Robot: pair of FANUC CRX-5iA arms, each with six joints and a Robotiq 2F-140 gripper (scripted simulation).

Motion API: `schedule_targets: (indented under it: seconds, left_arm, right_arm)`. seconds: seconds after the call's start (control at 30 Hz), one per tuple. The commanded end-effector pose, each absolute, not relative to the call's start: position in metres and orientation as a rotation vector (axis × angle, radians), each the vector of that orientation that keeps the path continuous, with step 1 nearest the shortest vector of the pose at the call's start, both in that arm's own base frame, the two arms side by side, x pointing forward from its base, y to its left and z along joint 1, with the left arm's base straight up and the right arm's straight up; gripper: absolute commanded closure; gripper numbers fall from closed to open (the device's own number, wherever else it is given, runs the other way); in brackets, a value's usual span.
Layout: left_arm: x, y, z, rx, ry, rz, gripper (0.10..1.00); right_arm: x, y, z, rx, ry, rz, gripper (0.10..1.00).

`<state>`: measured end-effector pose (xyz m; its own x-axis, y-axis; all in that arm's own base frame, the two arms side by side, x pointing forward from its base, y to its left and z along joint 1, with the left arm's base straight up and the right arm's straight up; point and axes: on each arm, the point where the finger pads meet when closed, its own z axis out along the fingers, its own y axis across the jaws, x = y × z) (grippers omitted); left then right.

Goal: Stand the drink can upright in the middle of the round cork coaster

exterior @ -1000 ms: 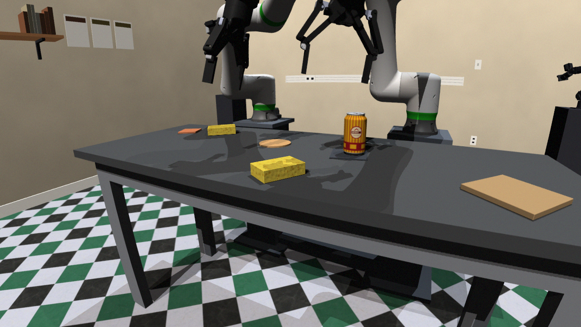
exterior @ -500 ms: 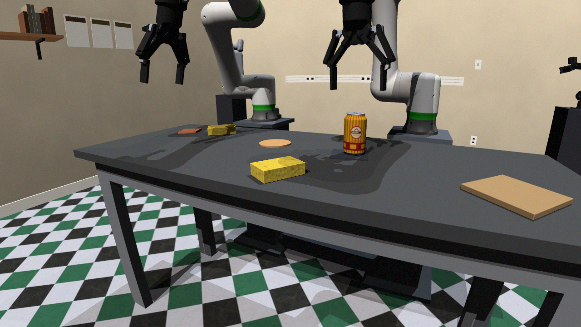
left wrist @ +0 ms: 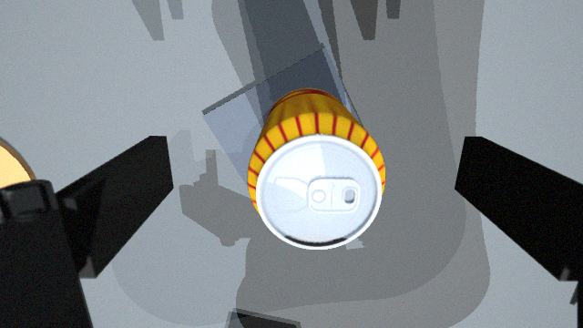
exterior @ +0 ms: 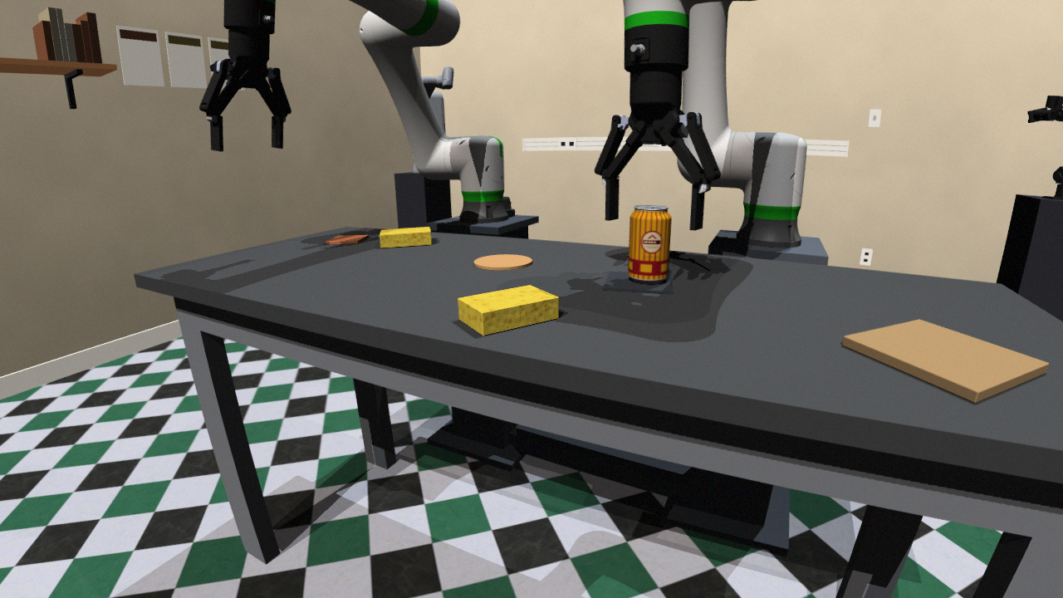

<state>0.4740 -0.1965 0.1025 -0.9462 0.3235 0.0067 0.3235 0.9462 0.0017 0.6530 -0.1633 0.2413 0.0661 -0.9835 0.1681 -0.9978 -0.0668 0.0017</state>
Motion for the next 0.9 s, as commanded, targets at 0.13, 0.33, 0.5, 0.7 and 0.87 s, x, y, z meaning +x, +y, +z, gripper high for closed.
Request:
schedule_targets:
  seconds: [0.13,0.33,0.5,0.7,0.87]
  left_arm:
    - [0.478,-0.198,0.095,-0.515,-3.100,0.000,0.098]
    - [0.478,-0.198,0.095,-0.515,-3.100,0.000,0.098]
    - [0.478,-0.198,0.095,-0.515,-3.100,0.000,0.098]
    - [0.478,-0.198,0.095,-0.515,-3.100,0.000,0.098]
    - [0.478,-0.198,0.095,-0.515,-3.100,0.000,0.098]
  right_arm:
    - [0.596,-0.271,0.250,2.198,-2.077,0.137,0.098]
    - [0.536,-0.344,0.255,2.191,-2.093,0.098,0.098]
    - [0.478,-0.397,0.259,2.187,-2.109,0.069,0.098]
    - [0.410,-0.444,0.263,2.184,-2.128,0.042,0.098]
    - [0.342,-0.479,0.266,2.183,-2.148,0.021,0.098]
